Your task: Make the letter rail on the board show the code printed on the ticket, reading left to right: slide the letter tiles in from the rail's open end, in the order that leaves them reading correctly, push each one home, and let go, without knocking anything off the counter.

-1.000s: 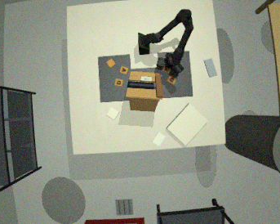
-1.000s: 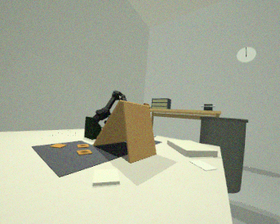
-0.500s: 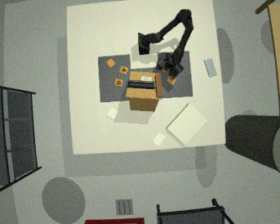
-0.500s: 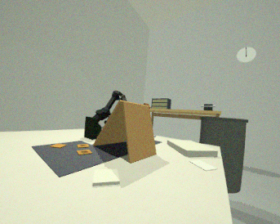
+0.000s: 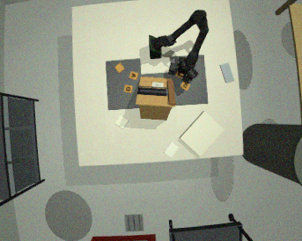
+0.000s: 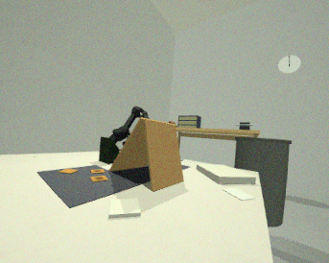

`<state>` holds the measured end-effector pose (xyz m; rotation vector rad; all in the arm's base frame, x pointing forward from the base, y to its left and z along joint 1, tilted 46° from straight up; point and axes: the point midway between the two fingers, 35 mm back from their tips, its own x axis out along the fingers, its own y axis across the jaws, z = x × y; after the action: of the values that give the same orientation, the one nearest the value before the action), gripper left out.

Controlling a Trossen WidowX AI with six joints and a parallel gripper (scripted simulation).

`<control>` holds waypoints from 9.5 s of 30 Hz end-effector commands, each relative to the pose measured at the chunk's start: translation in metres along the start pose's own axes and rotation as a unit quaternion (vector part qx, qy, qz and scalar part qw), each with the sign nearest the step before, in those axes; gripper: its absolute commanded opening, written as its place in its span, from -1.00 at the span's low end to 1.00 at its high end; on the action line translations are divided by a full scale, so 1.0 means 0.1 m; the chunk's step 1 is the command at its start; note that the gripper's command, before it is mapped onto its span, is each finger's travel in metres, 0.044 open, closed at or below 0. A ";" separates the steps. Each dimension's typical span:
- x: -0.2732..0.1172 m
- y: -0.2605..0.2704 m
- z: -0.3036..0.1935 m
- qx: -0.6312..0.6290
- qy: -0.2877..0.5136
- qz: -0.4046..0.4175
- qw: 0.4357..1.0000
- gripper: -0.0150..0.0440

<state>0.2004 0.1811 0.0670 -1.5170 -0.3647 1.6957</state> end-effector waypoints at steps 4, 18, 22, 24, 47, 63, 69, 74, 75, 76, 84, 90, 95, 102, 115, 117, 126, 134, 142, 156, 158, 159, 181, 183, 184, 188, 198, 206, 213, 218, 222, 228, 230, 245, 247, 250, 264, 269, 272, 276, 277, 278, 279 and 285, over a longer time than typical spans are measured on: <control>0.01 0.02 0.00 0.002 0.002 0.003 1.000 0.44; -0.05 0.01 0.01 0.002 0.002 0.003 1.000 -0.41; -0.08 0.02 0.00 0.002 0.002 0.003 1.000 -0.49; -0.09 0.03 0.00 0.002 0.002 0.003 1.000 -0.49; -0.22 0.10 -0.02 0.002 0.002 0.003 1.000 -0.49; -0.28 0.14 -0.02 0.006 0.004 0.006 1.000 -0.49; -0.29 0.08 -0.11 0.035 0.015 0.005 0.999 -0.49; -0.37 -0.01 -0.28 0.060 0.041 -0.009 0.997 -0.49; -0.39 -0.03 -0.32 0.065 0.046 -0.012 0.997 -0.49; -0.41 -0.05 -0.36 0.070 0.051 -0.016 0.996 -0.49; -0.60 -0.18 -0.65 0.108 0.094 -0.044 0.989 -0.49; -0.76 -0.26 -0.86 0.135 0.124 -0.065 0.981 -0.49; -0.90 -0.32 -1.02 0.157 0.147 -0.082 0.973 -0.49; -1.10 -0.39 -1.24 0.185 0.179 -0.107 0.960 -0.49; -1.55 -0.48 -1.64 0.237 0.237 -0.158 0.929 -0.49; -1.63 -0.48 -1.69 0.244 0.246 -0.166 0.923 -0.49; -1.98 -0.51 -1.93 0.276 0.283 -0.202 0.896 -0.49; -2.31 -0.51 -2.12 0.301 0.314 -0.235 0.869 -0.49; -2.66 -0.49 -2.28 0.324 0.343 -0.267 0.840 -0.49; -3.31 -0.09 -2.38 0.379 0.436 -0.306 0.756 -0.49; -3.31 0.04 -2.42 0.401 0.433 -0.308 0.746 -0.49; -3.30 0.11 -2.45 0.413 0.429 -0.308 0.742 -0.49; -2.97 1.63 -2.67 0.673 0.302 -0.344 0.581 -0.49; -2.94 1.76 -2.67 0.694 0.288 -0.348 0.561 -0.49; -2.92 1.83 -2.66 0.704 0.281 -0.350 0.550 -0.49; -2.84 2.09 -2.63 0.742 0.252 -0.358 0.507 -0.49; -2.61 2.67 -2.48 0.822 0.172 -0.380 0.387 -0.49; -2.41 3.08 -2.31 0.867 0.102 -0.397 0.283 -0.49; -2.23 3.38 -2.14 0.892 0.038 -0.410 0.188 -0.49; -2.10 3.55 -2.02 0.900 -0.005 -0.417 0.125 -0.49; -2.04 3.62 -1.97 0.902 -0.026 -0.420 0.095 -0.49; -2.04 3.62 -1.97 0.902 -0.026 -0.420 0.095 -0.49; -2.02 3.61 -1.99 0.902 -0.026 -0.419 0.095 -0.49; -1.73 3.54 -2.35 0.902 -0.028 -0.421 0.096 -0.49; -1.73 3.54 -2.35 0.902 -0.028 -0.421 0.096 -0.49; -1.73 3.54 -2.35 0.902 -0.028 -0.421 0.096 -0.49; -1.72 3.54 -2.35 0.902 -0.028 -0.421 0.096 -0.49; -1.72 3.54 -2.35 0.902 -0.028 -0.421 0.096 -0.49; -1.72 3.54 -2.35 0.902 -0.028 -0.421 0.096 -0.49; -1.72 3.54 -2.35 0.902 -0.028 -0.421 0.096 -0.49; -1.72 3.54 -2.35 0.902 -0.028 -0.421 0.096 -0.49; -1.72 3.54 -2.35 0.902 -0.028 -0.421 0.096 -0.49; -1.72 3.54 -2.35 0.902 -0.028 -0.421 0.096 -0.49; -1.72 3.54 -2.35 0.902 -0.028 -0.421 0.096 -0.49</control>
<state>0.2772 -0.2360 -0.1101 0.8096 0.6868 0.0854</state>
